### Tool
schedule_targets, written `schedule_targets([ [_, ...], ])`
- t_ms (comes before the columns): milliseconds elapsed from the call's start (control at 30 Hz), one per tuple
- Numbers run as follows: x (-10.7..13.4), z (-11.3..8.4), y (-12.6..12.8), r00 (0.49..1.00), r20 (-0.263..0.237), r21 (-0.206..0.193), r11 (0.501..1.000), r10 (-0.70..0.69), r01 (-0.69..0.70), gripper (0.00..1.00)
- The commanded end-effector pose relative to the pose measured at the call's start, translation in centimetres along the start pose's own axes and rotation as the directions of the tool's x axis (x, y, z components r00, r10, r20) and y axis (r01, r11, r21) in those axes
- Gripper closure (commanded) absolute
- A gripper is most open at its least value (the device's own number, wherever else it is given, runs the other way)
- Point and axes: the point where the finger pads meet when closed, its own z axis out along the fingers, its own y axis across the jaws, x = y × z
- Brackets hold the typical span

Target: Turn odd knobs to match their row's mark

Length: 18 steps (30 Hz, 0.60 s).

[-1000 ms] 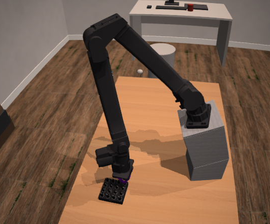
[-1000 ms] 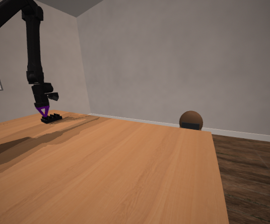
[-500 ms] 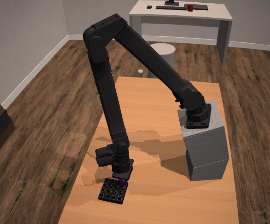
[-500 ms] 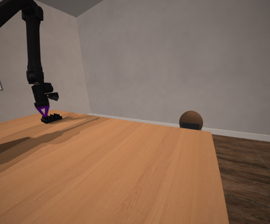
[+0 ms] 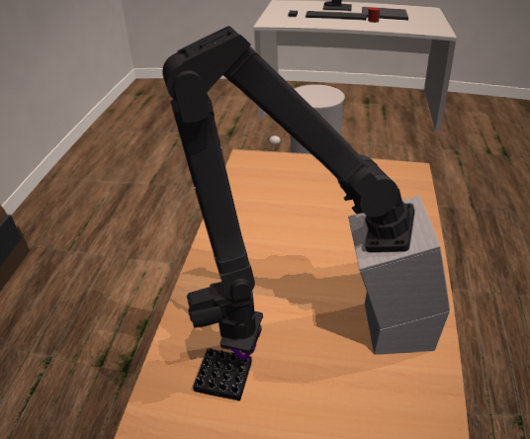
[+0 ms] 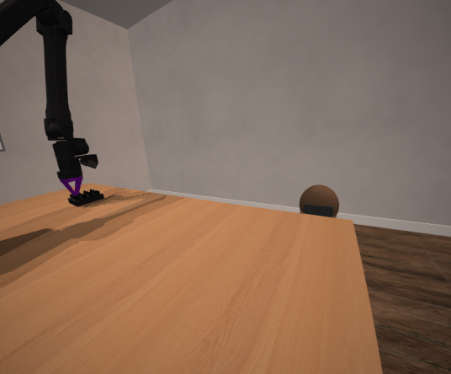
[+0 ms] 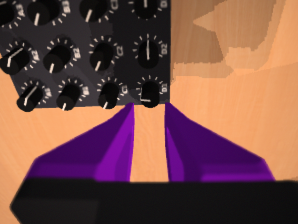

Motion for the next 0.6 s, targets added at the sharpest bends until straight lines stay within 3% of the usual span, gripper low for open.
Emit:
schedule_targets([
  [0,0.81,0.32,0.07,1.0,-0.007,0.003,1.0,0.0,0.0,0.81],
  [567,0.8,0.33,-0.01,1.0,-0.006,0.003,1.0,0.0,0.0,0.81],
])
